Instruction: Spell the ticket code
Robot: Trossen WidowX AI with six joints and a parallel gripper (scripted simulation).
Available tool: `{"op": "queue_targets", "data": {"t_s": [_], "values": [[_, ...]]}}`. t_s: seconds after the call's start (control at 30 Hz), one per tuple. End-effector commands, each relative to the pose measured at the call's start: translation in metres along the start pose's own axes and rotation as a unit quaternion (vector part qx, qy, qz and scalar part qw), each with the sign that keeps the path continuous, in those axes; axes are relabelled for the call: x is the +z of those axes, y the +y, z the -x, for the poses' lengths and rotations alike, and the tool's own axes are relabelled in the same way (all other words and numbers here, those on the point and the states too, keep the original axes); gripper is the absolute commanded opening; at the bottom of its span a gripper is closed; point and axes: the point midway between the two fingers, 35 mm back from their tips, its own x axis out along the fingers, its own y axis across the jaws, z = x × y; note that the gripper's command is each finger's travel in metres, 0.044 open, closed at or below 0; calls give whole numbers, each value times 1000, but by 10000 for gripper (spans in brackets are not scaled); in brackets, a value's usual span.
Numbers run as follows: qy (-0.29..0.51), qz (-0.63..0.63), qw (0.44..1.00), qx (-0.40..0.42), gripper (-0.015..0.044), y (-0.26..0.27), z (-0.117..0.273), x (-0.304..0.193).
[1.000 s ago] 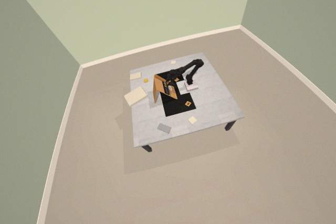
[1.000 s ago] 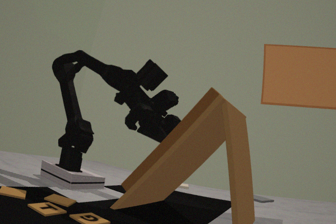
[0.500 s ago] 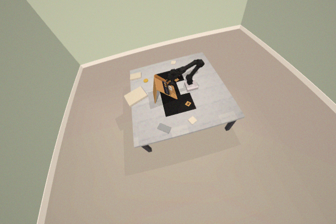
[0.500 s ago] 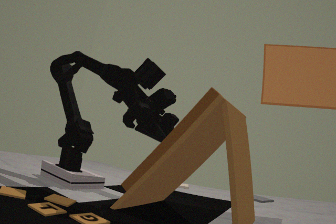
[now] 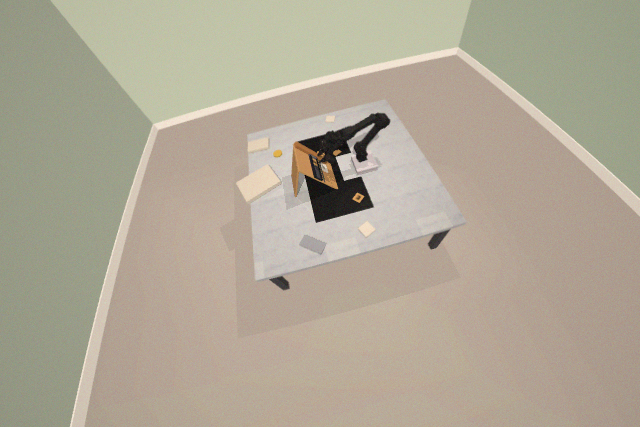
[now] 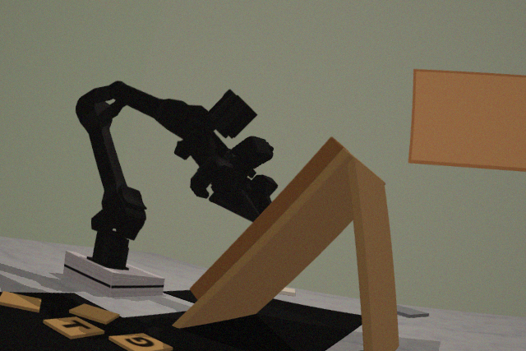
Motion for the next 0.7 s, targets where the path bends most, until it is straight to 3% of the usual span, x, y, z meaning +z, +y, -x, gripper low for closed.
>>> {"op": "queue_targets", "data": {"t_s": [0.0,0.43,0.67], "values": [[-3,-2,1000,-2,295,-1,3,1],[-3,-2,1000,-2,295,-1,8,4],[-1,-1,1000,-1,111,-1,6,2]]}}
